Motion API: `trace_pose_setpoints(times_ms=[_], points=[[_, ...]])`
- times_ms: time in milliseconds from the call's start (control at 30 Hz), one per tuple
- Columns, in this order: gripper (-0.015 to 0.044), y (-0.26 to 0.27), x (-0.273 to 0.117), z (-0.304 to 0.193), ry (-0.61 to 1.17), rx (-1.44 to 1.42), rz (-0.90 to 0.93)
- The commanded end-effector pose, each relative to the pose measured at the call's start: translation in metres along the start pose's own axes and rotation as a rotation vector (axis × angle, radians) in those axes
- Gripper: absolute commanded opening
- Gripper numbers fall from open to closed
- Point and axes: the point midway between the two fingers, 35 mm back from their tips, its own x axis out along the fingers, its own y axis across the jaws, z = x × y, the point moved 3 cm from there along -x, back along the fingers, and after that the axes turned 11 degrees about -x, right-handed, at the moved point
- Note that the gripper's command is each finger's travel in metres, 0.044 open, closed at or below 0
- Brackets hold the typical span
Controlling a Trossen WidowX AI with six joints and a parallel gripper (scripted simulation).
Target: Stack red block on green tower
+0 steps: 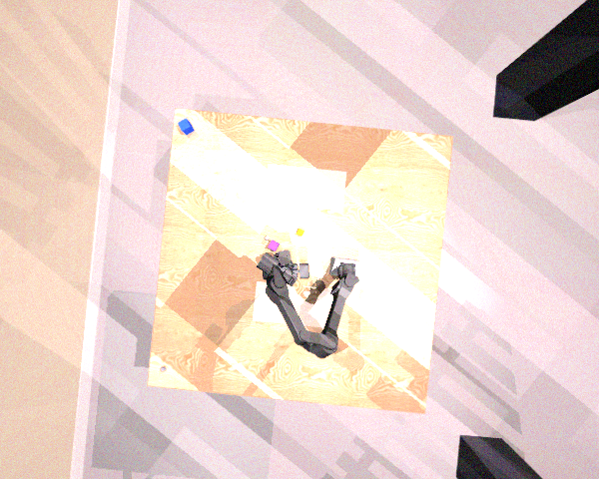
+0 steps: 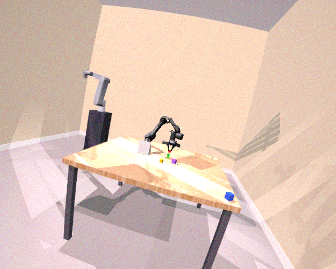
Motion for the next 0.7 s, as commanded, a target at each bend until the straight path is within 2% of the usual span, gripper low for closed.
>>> trace_pose_setpoints(times_ms=[0, 233, 467, 667], points=[[0.0000, 0.001, -0.018, -0.001, -0.011, -0.012, 0.003], [0.0000, 0.001, -0.050, -0.001, -0.011, -0.011, 0.002], [0.0000, 0.001, -0.051, -0.001, -0.011, -0.011, 0.002], [0.0000, 0.004, -0.050, -0.027, -0.010, -0.011, 0.002]])
